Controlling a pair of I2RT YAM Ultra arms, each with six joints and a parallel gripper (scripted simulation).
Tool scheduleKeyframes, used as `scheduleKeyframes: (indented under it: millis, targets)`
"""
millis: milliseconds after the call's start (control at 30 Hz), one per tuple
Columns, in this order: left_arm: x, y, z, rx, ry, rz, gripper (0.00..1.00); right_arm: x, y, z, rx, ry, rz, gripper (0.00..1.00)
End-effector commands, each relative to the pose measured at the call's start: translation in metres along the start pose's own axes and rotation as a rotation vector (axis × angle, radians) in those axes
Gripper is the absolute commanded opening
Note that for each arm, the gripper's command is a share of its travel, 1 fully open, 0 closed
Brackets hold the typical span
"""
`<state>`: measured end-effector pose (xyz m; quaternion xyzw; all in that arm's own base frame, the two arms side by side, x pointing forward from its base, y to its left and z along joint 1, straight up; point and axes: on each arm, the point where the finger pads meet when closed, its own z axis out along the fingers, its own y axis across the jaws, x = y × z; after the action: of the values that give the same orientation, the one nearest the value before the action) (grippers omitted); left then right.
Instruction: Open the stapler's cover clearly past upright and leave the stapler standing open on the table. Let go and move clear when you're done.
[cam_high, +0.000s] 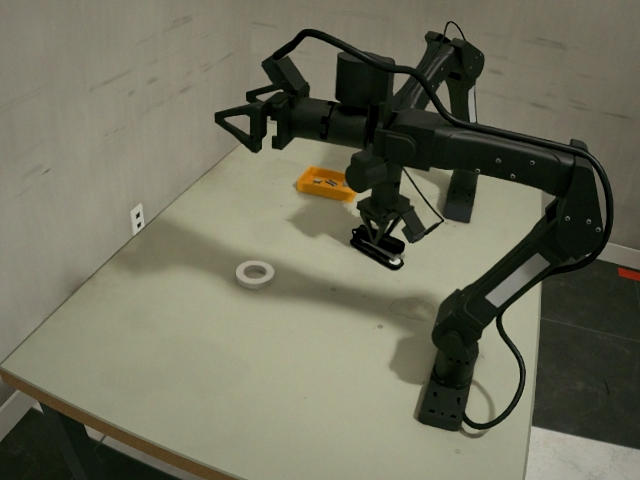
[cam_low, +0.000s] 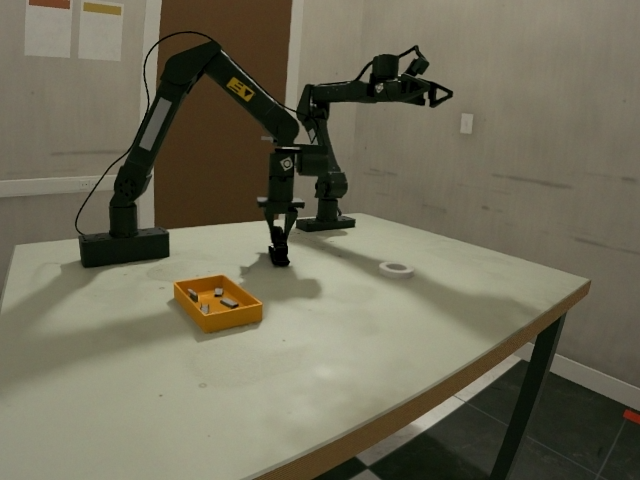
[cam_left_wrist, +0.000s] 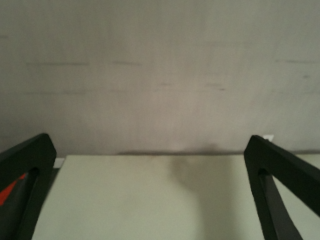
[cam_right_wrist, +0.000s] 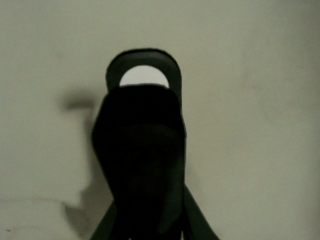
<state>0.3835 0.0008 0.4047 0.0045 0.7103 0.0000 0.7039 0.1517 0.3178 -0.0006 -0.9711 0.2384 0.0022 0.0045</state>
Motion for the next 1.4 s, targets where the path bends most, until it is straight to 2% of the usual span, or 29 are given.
scheduleKeyframes:
  millis: [0,333,367,433,467,500,533,1100,1133,1200,1267,1300,1367]
  targets:
    - [-0.007,0.0,-0.003,-0.006,-0.02,-0.006,1.0,0.001,0.002,0.006,-0.007,-0.014,0.002,0.22]
    - [-0.007,0.0,-0.003,-0.006,-0.02,-0.006,1.0,0.001,0.002,0.01,-0.007,-0.014,0.002,0.22]
    - [-0.007,0.0,-0.003,-0.006,-0.02,-0.006,1.0,0.001,0.003,0.003,-0.012,-0.013,0.002,0.22]
    - [-0.007,0.0,-0.003,-0.006,-0.02,-0.006,1.0,0.001,0.003,0.003,-0.012,-0.014,-0.005,0.44]
    - [-0.007,0.0,-0.003,-0.006,-0.02,-0.006,1.0,0.001,0.003,0.003,-0.012,-0.014,-0.005,0.49]
    - [-0.007,0.0,-0.003,-0.006,-0.02,-0.006,1.0,0.001,0.003,0.002,-0.009,-0.014,-0.005,0.6]
    - [-0.007,0.0,-0.003,-0.006,-0.02,-0.006,1.0,0.001,0.005,0.0,-0.004,-0.014,-0.005,0.62]
    - [-0.007,0.0,-0.003,-0.006,-0.02,-0.006,1.0,0.0,-0.004,-0.038,0.054,-0.015,-0.003,0.62]
    - [-0.007,0.0,-0.003,-0.006,-0.02,-0.006,1.0,0.001,-0.004,-0.039,0.054,-0.015,0.0,0.73]
    - [-0.007,0.0,-0.003,-0.006,-0.02,-0.006,1.0,0.001,-0.004,-0.039,0.054,-0.015,0.0,0.73]
    - [-0.007,0.0,-0.003,-0.006,-0.02,-0.006,1.0,0.004,-0.004,-0.045,0.054,-0.014,-0.001,0.96]
    - [-0.007,0.0,-0.003,-0.006,-0.02,-0.006,1.0,0.004,-0.004,-0.051,0.054,-0.014,-0.001,1.0]
    - [-0.007,0.0,-0.003,-0.006,-0.02,-0.006,1.0,0.004,-0.004,-0.065,0.054,-0.014,-0.001,1.0]
